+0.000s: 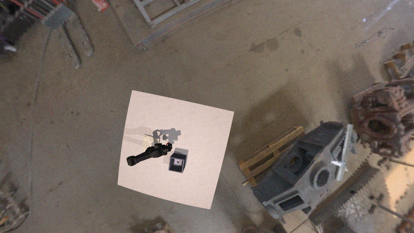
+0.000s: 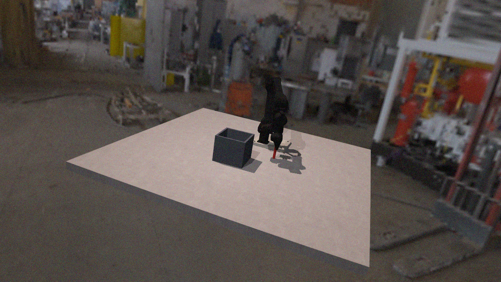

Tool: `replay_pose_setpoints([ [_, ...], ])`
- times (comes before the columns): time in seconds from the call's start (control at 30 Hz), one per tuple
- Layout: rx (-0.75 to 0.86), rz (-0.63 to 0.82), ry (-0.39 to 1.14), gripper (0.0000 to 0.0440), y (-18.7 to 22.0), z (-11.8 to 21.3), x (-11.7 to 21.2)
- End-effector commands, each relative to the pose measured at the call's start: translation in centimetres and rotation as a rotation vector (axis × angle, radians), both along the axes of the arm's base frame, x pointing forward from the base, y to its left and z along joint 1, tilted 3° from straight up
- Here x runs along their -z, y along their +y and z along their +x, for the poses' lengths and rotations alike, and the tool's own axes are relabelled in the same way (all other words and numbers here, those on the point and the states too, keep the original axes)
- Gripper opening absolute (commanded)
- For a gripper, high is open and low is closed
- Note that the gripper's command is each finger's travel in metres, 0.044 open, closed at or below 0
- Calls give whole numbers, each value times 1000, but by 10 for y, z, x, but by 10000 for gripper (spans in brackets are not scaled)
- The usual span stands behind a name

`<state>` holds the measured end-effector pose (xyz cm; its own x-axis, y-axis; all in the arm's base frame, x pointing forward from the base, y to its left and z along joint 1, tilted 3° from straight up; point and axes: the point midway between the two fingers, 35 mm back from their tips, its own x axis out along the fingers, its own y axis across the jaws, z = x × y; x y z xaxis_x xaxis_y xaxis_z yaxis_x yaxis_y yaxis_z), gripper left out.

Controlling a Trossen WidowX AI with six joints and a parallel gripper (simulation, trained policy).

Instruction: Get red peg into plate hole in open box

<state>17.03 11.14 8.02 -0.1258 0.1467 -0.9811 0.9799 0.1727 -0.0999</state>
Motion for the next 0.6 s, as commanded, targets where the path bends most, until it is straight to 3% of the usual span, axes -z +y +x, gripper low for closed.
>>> replay_pose_setpoints([
  [0.0,-1,-19,11,440,-3,-2,12],
  [0.17,0,-34,6,400,-5,-1,25],
  [0.57,-44,-35,-12,105,-1,9,37],
])
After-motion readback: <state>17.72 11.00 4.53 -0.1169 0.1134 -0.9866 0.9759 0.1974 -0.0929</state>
